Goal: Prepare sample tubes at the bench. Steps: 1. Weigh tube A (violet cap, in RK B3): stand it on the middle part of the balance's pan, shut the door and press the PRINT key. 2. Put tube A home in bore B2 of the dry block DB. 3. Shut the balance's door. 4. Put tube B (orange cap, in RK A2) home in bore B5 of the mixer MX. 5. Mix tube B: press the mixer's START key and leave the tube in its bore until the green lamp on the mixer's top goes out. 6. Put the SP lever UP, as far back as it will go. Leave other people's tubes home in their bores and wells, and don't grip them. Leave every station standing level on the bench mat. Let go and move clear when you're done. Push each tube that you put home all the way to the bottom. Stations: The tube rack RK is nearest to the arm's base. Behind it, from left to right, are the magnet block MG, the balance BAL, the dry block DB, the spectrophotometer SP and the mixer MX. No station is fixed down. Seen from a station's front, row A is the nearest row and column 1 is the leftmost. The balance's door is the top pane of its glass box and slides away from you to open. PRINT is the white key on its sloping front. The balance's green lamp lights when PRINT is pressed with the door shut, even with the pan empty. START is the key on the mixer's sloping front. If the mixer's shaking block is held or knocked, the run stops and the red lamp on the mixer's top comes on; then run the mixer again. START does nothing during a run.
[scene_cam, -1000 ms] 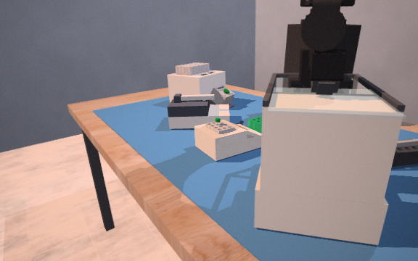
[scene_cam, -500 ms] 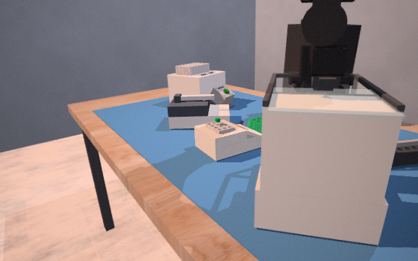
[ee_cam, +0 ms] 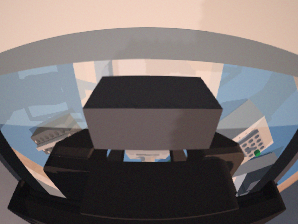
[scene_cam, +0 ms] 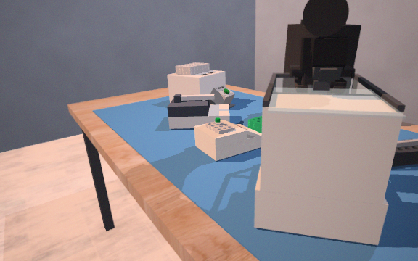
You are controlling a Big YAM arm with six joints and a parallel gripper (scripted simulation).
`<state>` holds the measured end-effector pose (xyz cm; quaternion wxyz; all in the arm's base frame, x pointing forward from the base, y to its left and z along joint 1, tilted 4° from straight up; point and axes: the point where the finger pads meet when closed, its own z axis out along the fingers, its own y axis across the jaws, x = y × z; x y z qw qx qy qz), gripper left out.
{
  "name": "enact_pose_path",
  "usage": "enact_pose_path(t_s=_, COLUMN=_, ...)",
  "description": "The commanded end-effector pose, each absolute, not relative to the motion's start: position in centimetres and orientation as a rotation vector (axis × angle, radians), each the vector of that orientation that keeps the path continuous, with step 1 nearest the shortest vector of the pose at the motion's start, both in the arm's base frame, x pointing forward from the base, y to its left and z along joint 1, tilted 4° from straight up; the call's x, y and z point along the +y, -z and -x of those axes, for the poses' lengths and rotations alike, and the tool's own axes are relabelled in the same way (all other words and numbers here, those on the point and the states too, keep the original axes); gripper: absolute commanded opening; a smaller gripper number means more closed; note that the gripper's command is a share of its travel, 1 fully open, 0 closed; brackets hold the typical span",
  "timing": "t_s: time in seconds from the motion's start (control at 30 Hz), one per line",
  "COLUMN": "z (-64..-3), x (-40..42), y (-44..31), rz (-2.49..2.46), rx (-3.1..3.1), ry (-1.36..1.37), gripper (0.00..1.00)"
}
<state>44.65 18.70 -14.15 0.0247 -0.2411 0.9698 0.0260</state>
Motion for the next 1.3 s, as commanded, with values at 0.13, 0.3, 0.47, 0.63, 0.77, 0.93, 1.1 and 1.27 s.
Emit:
enact_pose_path(t_s=0.13, z=-45.4, x=18.9, y=13.7, rz=0.741, rx=2.982, ry=-0.081, gripper=0.36)
enact_pose_path(t_s=0.3, z=-45.4, x=18.9, y=13.7, rz=0.741, rx=2.982, ry=-0.081, gripper=0.36)
enact_pose_path(t_s=0.47, z=-45.4, x=18.9, y=13.7, rz=0.741, rx=2.982, ry=-0.081, gripper=0.36)
enact_pose_path(t_s=0.63, z=-45.4, x=18.9, y=13.7, rz=0.741, rx=2.982, ry=-0.081, gripper=0.36)
enact_pose_path(t_s=0.77, z=-45.4, x=18.9, y=13.7, rz=0.741, rx=2.982, ry=-0.081, gripper=0.36)
enact_pose_path(t_s=0.93, z=-45.4, x=18.9, y=13.7, rz=0.741, rx=2.982, ry=-0.081, gripper=0.36)
enact_pose_path(t_s=1.1, z=-45.4, x=18.9, y=13.7, rz=0.741, rx=2.982, ry=-0.081, gripper=0.36)
enact_pose_path(t_s=1.27, z=-45.4, x=18.9, y=13.7, rz=0.741, rx=2.982, ry=-0.081, gripper=0.36)
